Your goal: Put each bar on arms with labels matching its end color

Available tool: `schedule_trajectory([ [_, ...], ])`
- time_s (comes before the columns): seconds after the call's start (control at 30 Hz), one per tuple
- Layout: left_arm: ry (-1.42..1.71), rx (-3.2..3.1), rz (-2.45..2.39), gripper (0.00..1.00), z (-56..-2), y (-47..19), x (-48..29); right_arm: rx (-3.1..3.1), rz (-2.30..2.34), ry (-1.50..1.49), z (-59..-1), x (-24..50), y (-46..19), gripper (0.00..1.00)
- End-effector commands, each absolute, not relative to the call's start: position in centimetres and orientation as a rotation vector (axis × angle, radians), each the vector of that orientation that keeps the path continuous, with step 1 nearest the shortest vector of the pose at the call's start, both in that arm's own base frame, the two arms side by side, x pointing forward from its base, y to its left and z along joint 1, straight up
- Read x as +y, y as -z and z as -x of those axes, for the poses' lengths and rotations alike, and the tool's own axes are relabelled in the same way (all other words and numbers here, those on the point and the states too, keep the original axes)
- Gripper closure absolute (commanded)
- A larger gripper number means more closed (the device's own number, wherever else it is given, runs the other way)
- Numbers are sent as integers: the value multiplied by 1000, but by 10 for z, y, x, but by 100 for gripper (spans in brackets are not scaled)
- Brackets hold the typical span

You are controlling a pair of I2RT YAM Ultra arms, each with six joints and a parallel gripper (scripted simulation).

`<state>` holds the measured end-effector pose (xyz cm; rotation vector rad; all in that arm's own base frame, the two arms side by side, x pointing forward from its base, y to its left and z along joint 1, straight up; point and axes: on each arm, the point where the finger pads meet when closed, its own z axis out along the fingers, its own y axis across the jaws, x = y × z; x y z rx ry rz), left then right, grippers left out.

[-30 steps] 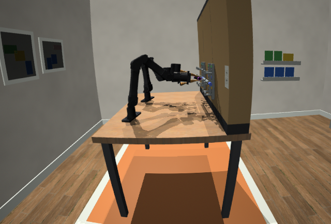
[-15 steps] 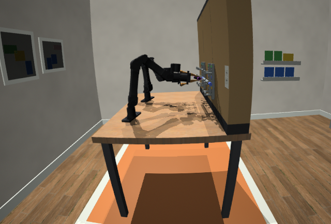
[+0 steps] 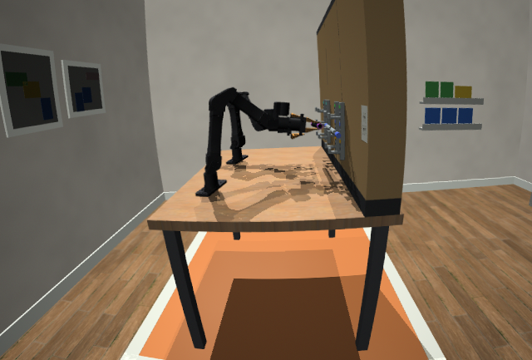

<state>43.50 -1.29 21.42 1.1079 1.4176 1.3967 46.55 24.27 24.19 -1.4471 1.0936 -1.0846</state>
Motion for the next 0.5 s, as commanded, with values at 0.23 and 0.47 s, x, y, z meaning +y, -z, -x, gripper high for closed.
schedule_trajectory([
  [0.23,-1401,1401,-1073,0,-449,-228,-9,1065,1295,1065,-461,241,-287,100],
  [0.47,-1401,1401,-1073,0,-457,-229,-7,1065,1295,1065,-461,241,-287,100],
])
